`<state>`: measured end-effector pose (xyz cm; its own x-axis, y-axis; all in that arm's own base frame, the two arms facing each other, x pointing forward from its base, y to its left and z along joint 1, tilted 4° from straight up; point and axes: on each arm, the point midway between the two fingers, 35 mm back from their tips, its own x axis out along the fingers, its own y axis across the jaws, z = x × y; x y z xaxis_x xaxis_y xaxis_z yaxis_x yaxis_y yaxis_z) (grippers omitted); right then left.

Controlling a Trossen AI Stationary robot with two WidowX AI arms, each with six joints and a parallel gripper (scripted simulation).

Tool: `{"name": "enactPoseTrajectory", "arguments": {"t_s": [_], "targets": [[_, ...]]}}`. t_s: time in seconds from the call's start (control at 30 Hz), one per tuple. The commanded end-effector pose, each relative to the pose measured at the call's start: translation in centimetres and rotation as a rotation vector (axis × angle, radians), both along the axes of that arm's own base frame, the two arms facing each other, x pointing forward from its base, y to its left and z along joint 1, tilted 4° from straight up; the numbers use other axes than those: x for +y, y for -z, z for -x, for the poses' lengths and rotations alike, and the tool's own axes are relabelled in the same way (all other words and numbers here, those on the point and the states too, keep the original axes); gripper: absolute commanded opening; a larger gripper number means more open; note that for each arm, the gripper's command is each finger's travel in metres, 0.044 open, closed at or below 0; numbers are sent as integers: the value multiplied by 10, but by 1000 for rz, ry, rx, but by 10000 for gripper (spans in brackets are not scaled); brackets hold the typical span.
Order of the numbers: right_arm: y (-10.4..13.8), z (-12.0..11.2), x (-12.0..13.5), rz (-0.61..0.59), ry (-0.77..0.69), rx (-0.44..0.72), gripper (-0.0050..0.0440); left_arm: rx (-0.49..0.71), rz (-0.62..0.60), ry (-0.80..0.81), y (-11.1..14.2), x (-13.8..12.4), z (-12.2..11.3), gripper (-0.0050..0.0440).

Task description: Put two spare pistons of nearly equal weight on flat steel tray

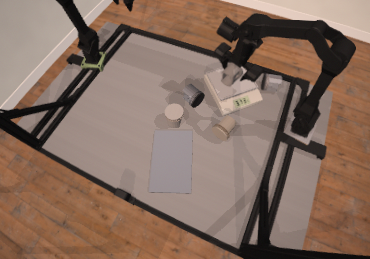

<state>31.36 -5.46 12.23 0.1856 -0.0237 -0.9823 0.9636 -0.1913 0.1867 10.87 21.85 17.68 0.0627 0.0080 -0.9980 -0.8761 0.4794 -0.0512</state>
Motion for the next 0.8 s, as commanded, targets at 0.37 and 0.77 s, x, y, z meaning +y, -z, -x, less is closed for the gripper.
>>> {"name": "enactPoseTrajectory", "arguments": {"t_s": [0.37, 0.77], "targets": [[-26, 3, 0, 6, 2, -12, 378, -2, 2, 1, 0, 0, 0, 440], [-42, 6, 1, 6, 2, -12, 378, -2, 2, 1, 0, 0, 0, 440]]}}
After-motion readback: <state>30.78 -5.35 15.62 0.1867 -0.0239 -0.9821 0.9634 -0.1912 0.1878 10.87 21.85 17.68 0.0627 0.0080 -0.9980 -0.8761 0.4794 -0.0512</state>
